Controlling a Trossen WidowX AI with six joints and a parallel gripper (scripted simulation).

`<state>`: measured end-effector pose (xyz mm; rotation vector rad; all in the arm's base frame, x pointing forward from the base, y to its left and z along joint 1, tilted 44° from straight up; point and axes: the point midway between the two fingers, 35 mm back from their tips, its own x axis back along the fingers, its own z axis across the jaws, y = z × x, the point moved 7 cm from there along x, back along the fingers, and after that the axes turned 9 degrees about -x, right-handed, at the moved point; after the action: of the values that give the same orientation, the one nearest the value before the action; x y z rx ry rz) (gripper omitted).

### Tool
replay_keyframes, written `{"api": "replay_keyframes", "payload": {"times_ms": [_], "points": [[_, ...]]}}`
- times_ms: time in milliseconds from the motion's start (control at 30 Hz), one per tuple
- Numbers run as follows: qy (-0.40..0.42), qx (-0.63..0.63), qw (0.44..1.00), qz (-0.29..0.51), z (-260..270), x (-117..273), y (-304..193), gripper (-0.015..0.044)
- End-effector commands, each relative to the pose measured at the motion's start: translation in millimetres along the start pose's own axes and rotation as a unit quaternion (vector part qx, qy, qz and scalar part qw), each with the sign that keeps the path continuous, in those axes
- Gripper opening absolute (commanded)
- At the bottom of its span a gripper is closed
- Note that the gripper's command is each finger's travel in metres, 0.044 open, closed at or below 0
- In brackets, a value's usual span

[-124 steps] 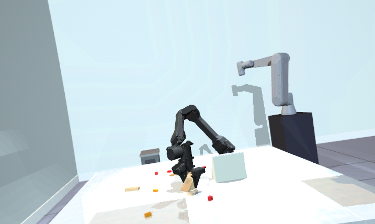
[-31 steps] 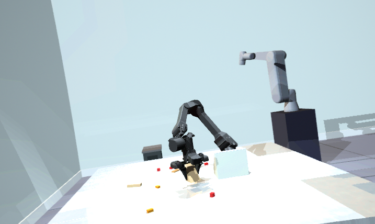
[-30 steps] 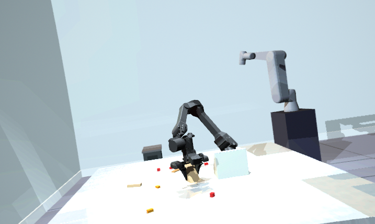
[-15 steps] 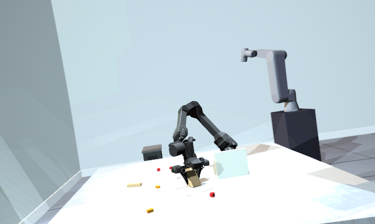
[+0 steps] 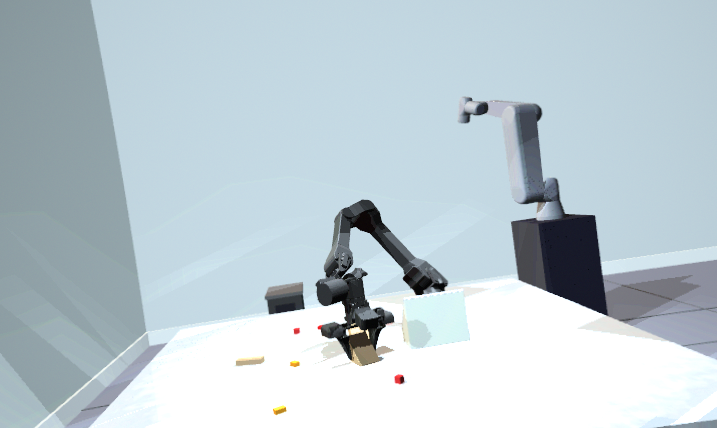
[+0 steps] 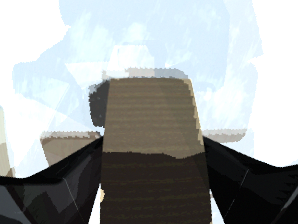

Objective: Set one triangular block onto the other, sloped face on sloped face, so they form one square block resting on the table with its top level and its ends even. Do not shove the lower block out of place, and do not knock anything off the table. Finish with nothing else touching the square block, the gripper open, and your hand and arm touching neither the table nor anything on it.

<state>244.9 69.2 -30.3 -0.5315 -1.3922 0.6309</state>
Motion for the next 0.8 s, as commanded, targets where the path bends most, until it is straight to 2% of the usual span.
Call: {"api": "replay_keyframes", "payload": {"times_ms": [0,33,267,467,767], "points": [[0.000,0.000,1.000,0.000,0,0,0,0.0420],[0.000,0.000,1.000,0.000,0,0,0,0.0440],[0.000,0.000,1.000,0.000,0,3,0,0.0440],[0.000,0.000,1.000,-0.001,0,60,0,0.0440],[-0.007,0.001,1.000,-0.001,-2,55,2,0.0440]]}}
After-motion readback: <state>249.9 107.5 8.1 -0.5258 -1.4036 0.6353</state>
